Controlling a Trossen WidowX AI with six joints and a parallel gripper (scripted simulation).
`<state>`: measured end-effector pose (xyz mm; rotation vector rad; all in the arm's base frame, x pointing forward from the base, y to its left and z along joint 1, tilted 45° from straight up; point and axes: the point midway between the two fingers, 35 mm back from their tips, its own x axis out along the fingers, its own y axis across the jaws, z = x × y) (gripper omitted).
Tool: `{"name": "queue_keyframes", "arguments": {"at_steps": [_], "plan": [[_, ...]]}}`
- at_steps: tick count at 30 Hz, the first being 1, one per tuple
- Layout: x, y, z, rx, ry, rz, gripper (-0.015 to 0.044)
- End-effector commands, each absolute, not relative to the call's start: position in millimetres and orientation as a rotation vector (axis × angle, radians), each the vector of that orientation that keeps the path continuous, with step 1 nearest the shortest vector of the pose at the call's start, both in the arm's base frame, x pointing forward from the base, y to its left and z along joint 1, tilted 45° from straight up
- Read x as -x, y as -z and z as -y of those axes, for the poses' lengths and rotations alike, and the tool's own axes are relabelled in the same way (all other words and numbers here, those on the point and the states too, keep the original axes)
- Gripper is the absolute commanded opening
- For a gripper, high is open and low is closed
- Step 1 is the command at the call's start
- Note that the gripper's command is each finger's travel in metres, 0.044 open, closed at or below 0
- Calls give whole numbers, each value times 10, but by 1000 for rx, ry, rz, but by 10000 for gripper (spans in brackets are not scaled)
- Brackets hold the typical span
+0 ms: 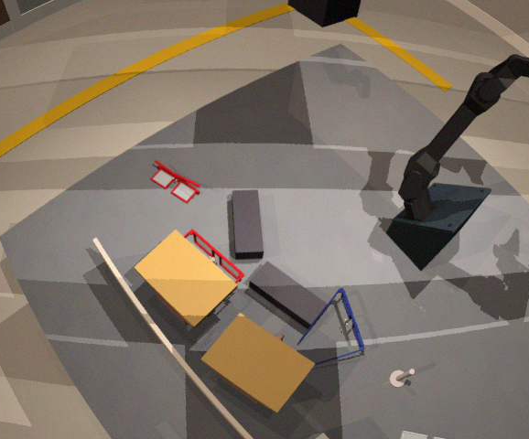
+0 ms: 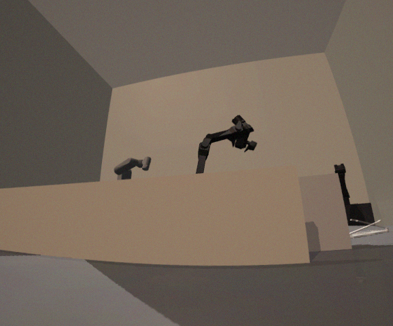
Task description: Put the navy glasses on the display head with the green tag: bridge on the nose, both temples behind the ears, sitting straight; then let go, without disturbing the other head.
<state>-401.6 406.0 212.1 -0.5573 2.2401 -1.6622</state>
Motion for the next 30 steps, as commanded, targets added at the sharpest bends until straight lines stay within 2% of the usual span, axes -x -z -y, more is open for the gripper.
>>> {"name": "queue_keyframes", "arguments": {"at_steps": [1, 8, 17, 21, 30], "plan": [[4016, -2121, -4060, 557, 1662, -2240, 426], [4016, -2121, -4060, 557, 1662, -2240, 440], [3652, -1798, -4571, 186, 2048, -2056, 204], [3335, -1602, -4880, -42, 2241, -1949, 200], [2082, -941, -5560, -743, 2759, -1469, 200]]}}
